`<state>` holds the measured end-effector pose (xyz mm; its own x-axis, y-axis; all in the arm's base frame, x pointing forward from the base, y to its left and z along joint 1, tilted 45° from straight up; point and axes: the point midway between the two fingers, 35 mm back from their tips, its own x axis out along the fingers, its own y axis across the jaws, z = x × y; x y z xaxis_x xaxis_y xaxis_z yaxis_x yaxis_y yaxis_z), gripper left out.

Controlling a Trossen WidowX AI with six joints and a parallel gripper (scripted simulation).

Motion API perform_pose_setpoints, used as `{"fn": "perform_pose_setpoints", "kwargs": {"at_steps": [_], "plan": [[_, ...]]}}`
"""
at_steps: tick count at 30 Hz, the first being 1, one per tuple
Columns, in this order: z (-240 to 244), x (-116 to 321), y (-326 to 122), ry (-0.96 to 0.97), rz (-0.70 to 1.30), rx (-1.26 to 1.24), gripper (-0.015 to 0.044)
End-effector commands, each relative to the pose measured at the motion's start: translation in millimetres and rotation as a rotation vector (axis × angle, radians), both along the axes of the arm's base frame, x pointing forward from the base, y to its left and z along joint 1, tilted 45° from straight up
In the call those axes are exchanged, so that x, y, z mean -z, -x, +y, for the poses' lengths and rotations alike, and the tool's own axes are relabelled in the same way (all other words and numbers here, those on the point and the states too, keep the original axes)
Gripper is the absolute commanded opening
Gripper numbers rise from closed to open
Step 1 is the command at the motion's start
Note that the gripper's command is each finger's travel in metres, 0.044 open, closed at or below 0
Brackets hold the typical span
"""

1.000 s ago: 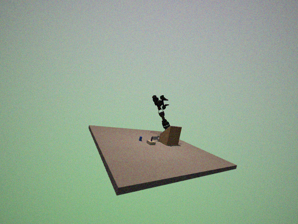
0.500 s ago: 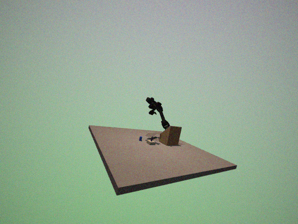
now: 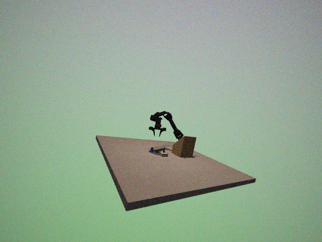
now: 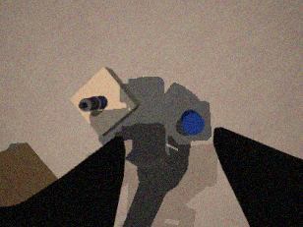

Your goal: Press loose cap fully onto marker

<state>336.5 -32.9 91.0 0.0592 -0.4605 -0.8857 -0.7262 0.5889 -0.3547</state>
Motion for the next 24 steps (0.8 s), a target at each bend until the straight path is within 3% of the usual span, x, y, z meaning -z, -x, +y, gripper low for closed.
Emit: {"fn": "perform_pose_setpoints", "kwargs": {"at_steps": [1, 24], "plan": [[-65.3, 24.7, -6.6, 0.288, 0.287, -0.240, 0.0247], [-97.7, 66.8, -3.7, 0.300, 0.301, -0.249, 0.0247]]}}
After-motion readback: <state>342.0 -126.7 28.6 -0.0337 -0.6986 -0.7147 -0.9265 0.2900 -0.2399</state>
